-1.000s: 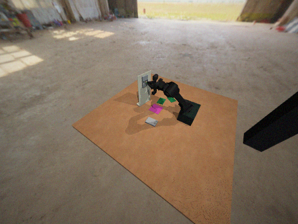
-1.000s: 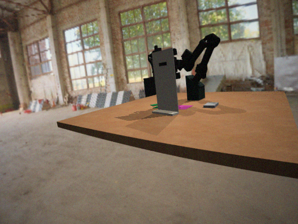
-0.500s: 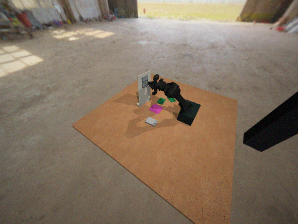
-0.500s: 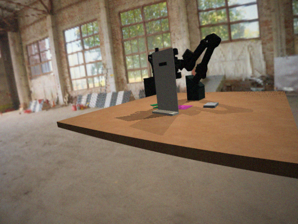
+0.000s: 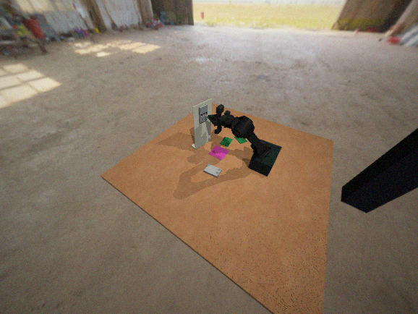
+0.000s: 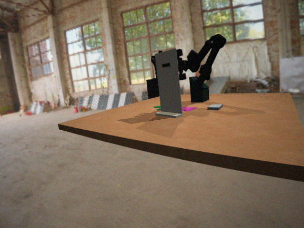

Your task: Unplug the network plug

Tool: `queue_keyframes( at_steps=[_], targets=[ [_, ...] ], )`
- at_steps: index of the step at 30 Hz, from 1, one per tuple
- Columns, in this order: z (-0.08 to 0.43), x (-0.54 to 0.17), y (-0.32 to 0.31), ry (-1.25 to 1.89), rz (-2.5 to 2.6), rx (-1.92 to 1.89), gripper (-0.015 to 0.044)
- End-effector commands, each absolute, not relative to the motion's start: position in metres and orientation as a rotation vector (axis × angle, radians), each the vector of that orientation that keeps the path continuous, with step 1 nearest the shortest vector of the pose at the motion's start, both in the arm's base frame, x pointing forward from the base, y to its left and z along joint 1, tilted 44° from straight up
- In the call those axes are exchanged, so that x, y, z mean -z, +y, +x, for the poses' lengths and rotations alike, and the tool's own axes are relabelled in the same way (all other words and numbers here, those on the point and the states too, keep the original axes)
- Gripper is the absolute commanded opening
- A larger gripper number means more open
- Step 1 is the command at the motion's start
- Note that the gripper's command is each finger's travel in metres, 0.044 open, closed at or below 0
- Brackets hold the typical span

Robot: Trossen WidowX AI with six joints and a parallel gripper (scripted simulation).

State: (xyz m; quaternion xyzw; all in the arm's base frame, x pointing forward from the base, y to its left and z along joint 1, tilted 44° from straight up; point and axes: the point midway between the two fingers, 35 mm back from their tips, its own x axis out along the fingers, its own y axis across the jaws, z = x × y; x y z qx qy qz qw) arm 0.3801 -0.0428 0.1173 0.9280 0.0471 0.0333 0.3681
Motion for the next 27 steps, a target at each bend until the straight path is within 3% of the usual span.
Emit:
queue_keyframes(
  at_steps=[1,27],
  targets=[
    [0.375,-0.117,-0.041,0.131,2.383,-0.083,0.0000],
    [0.360,-0.119,-0.040,0.134,2.383,-0.075,0.0000]
  ],
)
